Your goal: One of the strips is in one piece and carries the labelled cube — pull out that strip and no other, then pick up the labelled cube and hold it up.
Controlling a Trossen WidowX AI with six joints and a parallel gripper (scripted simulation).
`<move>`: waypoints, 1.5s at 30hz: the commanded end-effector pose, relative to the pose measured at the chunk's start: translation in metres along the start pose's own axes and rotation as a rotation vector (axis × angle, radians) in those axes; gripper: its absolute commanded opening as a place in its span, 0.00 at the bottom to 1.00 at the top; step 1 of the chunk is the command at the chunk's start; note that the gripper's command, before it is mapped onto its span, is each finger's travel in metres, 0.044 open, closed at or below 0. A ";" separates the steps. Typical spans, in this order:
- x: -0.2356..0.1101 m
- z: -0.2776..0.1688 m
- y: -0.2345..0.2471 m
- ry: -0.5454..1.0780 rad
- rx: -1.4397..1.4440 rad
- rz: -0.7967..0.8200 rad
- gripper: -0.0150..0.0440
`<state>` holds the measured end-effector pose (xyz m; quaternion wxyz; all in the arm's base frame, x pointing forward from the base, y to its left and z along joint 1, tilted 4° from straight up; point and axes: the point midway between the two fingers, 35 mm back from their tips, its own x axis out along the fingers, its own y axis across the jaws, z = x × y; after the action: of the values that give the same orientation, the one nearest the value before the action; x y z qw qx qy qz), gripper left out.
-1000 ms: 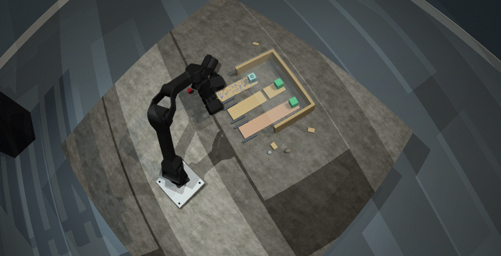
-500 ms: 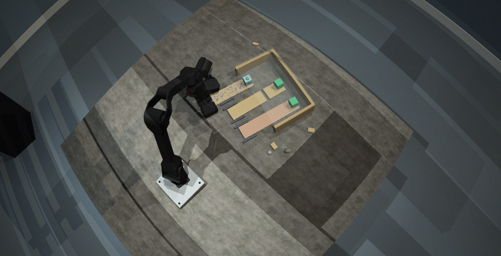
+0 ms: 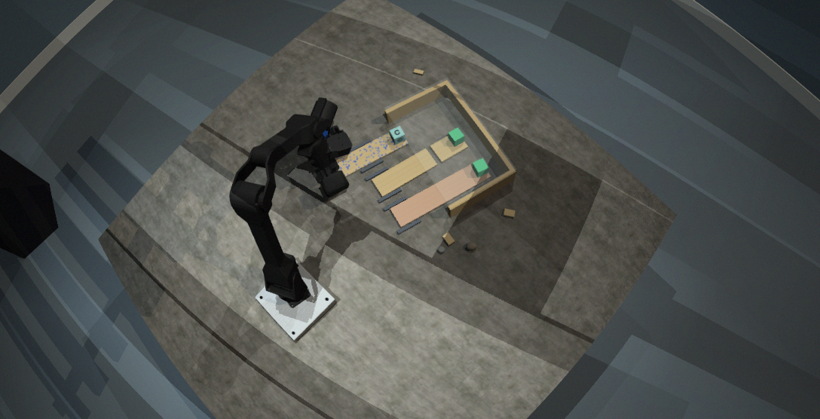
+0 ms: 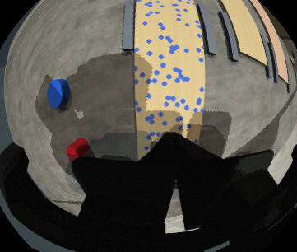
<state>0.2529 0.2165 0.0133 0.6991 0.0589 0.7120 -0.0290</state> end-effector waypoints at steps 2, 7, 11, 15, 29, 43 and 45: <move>0.005 -0.014 -0.003 0.028 -0.001 -0.009 0.25; 0.005 -0.022 -0.003 0.029 -0.001 -0.009 0.25; 0.005 -0.028 -0.003 0.029 -0.001 -0.009 0.25; 0.005 -0.033 -0.003 0.030 -0.001 -0.009 0.25; 0.004 -0.054 -0.003 0.032 -0.001 -0.009 0.25; -0.041 -0.045 0.001 0.029 -0.001 -0.008 0.25; -0.043 -0.045 0.001 0.031 -0.001 -0.008 0.25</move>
<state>0.2062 0.2193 0.0414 0.6860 0.0506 0.7248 -0.0387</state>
